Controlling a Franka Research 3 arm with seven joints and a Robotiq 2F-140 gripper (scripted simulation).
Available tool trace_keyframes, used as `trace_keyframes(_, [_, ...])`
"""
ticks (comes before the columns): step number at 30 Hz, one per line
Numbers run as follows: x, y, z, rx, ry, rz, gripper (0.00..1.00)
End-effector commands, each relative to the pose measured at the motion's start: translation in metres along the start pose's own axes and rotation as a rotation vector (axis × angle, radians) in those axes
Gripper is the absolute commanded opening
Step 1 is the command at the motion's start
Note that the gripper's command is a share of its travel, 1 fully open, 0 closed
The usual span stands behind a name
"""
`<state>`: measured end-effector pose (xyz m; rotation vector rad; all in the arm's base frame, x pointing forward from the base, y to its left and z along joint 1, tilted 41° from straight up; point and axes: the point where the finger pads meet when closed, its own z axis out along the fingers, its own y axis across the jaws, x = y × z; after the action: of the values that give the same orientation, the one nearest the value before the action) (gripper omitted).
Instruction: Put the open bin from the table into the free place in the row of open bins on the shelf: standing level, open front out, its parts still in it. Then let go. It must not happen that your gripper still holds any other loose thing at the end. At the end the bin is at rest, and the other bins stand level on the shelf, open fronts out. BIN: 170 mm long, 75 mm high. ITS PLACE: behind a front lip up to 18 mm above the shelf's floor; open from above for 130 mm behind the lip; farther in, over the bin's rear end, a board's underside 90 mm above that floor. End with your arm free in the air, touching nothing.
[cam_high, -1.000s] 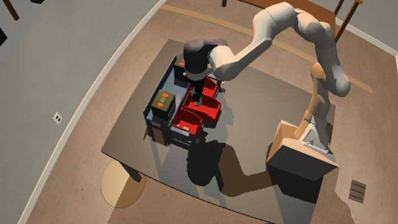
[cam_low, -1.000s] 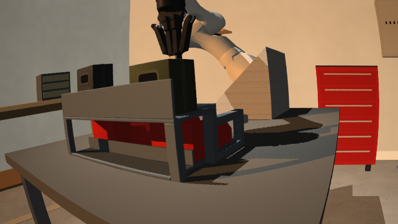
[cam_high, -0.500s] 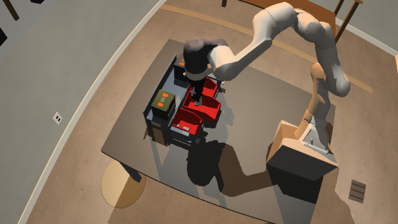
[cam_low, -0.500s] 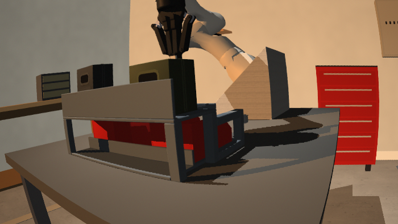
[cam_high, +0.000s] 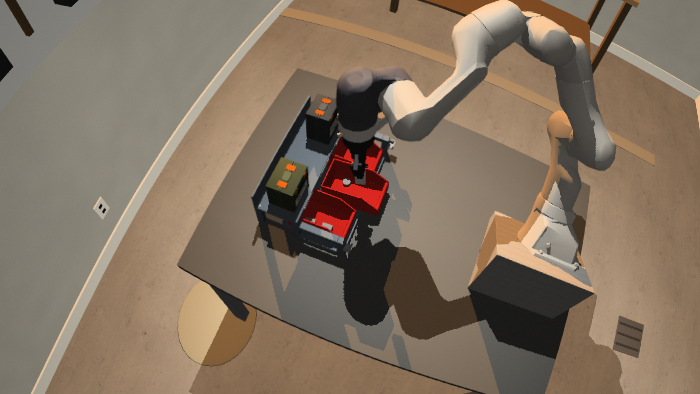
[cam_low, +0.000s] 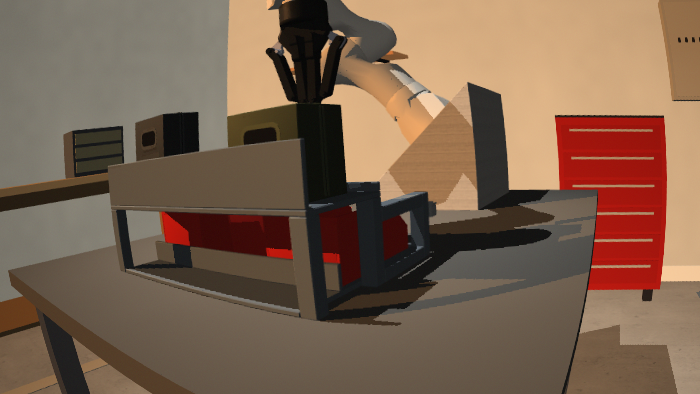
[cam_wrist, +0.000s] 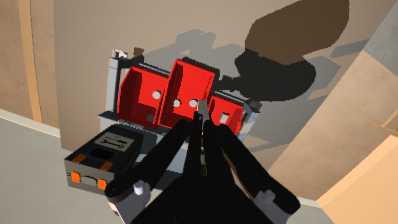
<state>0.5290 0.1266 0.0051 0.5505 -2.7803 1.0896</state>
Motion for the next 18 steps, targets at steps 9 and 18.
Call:
trace_keyframes(9, [0.016,-0.006,0.006,0.003,-0.019,-0.349,0.00])
trace_keyframes(18, [0.031,-0.010,0.011,0.010,-0.027,-0.535,0.00])
